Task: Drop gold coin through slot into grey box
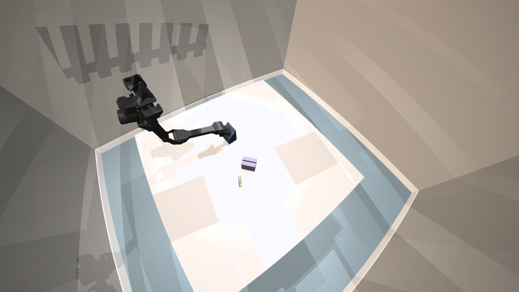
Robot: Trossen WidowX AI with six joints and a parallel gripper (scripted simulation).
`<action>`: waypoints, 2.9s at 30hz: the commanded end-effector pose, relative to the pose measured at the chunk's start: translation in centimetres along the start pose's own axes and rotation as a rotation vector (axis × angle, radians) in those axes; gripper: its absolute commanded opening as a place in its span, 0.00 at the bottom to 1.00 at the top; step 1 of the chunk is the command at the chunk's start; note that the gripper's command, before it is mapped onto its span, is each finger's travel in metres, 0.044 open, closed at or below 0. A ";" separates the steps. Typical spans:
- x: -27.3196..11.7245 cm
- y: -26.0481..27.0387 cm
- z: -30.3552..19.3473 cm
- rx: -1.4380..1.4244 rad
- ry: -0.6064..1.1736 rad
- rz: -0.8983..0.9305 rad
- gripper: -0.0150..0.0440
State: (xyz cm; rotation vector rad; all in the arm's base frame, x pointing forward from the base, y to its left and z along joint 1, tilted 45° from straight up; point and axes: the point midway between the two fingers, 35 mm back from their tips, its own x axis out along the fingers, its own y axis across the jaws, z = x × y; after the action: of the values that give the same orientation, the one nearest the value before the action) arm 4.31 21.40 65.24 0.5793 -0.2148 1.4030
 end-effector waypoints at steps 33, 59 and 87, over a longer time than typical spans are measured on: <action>-11.1 -35.7 -23.0 0.022 0.713 -1.420 0.53; -36.7 -41.6 -25.3 0.070 1.182 -2.453 0.53; -42.9 -44.1 -26.4 0.068 1.180 -2.454 0.53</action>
State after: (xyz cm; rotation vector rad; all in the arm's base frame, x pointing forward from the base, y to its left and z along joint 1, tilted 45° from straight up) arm 34.42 -4.47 12.06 -0.2345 1.1573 -0.8520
